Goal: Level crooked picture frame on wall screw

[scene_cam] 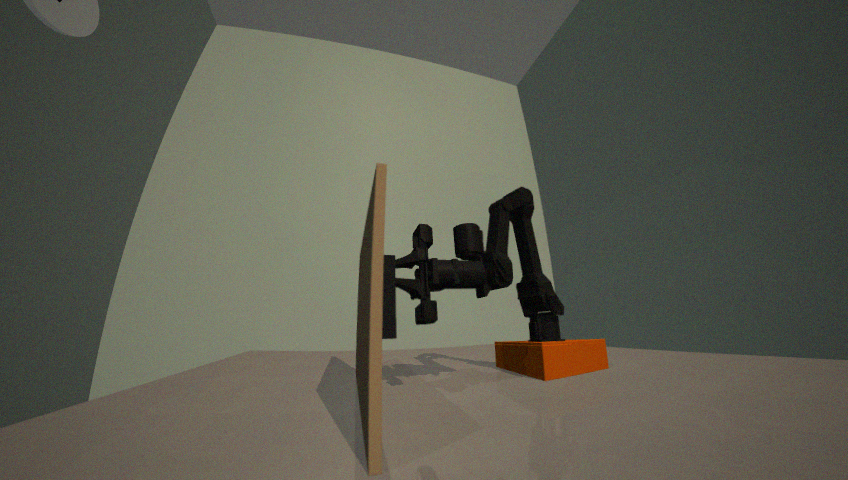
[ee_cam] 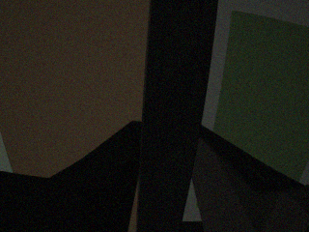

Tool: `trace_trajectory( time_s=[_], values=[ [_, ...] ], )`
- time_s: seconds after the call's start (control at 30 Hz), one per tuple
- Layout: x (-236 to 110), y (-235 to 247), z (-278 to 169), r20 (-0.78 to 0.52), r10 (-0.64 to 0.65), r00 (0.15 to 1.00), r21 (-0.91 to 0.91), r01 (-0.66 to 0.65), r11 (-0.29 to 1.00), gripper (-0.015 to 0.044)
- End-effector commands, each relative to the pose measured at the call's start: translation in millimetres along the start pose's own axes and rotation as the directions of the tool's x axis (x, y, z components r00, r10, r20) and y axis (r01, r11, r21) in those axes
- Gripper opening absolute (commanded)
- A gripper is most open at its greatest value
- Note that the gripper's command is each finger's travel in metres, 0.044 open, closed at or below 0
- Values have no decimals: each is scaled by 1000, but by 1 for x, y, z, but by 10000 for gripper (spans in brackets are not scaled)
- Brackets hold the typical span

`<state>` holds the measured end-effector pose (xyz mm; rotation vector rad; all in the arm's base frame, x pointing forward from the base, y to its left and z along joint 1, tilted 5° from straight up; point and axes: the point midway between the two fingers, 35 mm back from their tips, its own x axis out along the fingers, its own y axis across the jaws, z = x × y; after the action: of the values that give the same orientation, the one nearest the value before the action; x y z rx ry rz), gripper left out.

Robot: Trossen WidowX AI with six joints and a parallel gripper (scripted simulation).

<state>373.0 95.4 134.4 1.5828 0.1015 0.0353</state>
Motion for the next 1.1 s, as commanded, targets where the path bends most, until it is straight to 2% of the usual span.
trace_trajectory(
  time_s=[0.0, 0.4, 0.73, 0.9, 1.07],
  values=[
    [0, 0, 0, 1, 2, 1000, -21, -2, 1000, 0],
    [0, -1, 0, 1, 2, 1000, -78, -2, 997, 0],
    [0, -1, 0, 1, 0, 1000, -66, 0, 998, 260],
    [-7, 0, -1, 1, 0, 1000, -54, 0, 999, 260],
    [-63, 2, -5, 2, 1, 1000, 36, -1, 999, 260]
  ],
)
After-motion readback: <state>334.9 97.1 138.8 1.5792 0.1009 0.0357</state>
